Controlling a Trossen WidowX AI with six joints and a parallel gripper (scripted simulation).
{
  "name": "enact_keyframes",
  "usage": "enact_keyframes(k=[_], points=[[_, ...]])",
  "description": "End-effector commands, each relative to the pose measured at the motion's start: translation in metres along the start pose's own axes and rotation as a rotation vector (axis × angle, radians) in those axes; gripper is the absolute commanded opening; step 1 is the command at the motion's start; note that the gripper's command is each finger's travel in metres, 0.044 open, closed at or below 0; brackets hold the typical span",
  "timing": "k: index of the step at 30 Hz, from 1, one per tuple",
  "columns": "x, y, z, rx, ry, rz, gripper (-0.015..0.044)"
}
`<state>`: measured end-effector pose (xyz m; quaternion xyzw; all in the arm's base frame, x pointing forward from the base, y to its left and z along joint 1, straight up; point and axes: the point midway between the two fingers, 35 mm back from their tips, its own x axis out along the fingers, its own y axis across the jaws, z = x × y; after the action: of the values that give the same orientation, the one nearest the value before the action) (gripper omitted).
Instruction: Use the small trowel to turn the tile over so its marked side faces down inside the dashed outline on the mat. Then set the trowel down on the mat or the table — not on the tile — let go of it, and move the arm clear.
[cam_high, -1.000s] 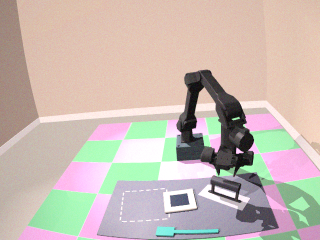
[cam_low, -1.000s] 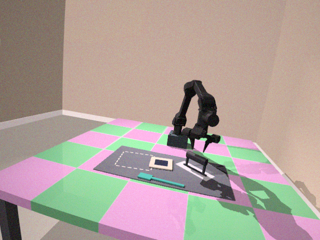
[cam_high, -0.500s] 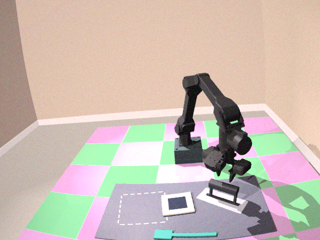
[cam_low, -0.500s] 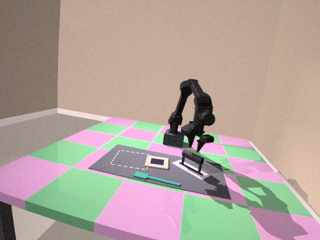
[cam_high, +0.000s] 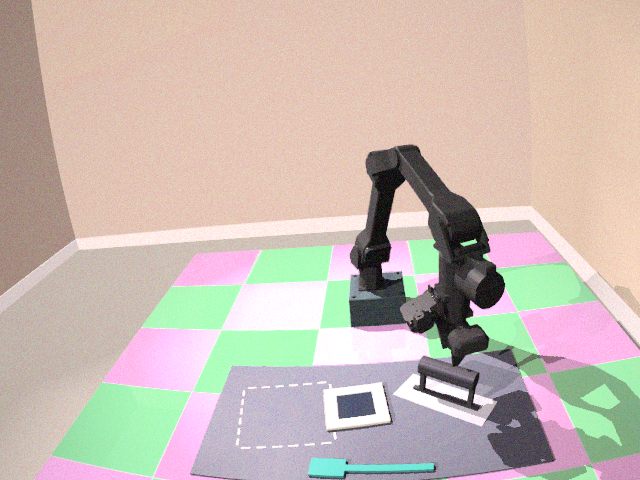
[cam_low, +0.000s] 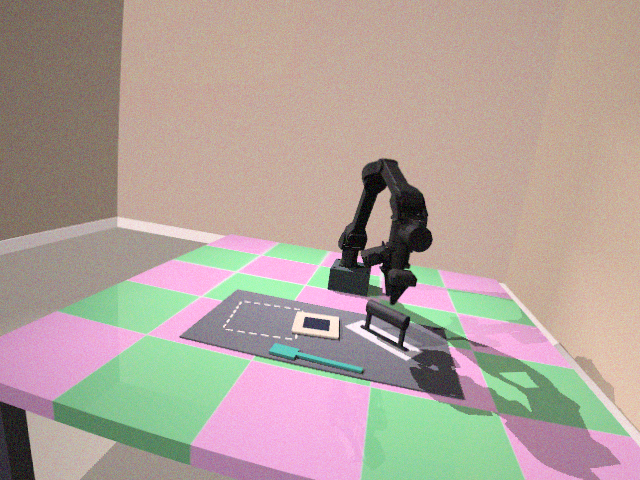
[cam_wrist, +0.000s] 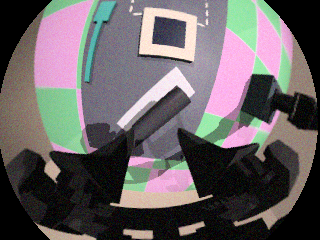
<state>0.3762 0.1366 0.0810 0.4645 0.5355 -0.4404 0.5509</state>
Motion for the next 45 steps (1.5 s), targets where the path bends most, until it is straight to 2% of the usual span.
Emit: enact_keyframes(k=[1,21,45], points=[[0.0,0.0,0.0,0.158,-0.001,-0.003,0.027],[0.0,0.0,0.0,0.832,-0.002,-0.003,0.027],[0.027,0.001,0.0,0.837,-0.002,-0.002,0.027]])
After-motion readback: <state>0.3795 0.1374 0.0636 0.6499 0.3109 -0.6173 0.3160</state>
